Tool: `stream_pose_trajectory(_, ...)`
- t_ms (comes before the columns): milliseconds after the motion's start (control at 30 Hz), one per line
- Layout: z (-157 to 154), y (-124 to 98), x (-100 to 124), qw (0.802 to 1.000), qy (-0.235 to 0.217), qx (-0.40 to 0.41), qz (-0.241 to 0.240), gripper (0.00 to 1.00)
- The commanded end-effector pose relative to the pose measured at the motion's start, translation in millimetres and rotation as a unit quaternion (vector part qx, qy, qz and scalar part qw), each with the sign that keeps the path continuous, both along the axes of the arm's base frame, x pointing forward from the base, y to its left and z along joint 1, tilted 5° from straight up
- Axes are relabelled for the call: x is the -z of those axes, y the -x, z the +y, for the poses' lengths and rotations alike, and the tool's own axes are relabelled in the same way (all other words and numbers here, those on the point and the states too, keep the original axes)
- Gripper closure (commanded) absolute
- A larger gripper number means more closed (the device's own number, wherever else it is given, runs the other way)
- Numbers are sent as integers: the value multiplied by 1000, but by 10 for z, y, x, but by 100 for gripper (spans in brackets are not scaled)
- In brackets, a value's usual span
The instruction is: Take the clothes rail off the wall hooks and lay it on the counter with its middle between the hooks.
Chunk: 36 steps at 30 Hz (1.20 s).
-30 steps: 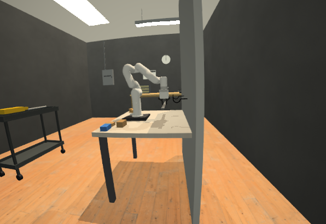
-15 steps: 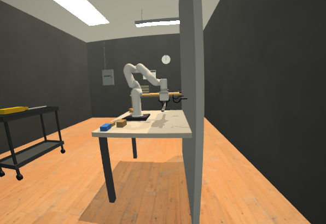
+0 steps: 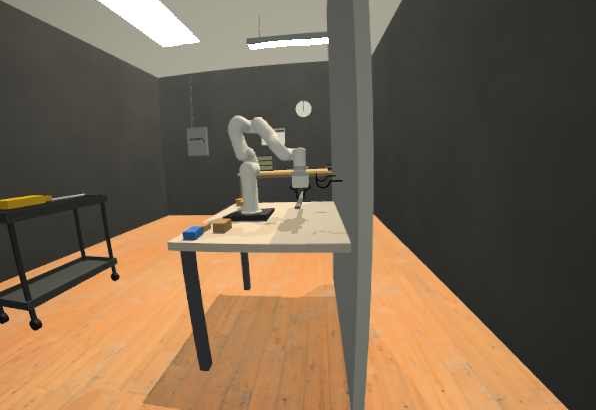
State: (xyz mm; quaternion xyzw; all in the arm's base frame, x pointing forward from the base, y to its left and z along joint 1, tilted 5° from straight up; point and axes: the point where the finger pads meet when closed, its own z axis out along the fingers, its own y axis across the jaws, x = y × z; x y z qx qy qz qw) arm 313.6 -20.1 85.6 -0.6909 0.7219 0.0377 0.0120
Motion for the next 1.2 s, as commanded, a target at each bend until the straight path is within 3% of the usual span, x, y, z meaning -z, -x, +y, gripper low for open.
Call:
stream_pose_trajectory(0, 4, -14, 68, 1000, 0, 0, -2, 100)
stream_pose_trajectory(1167, 41, 3, 585, 1000, 0, 0, -2, 100)
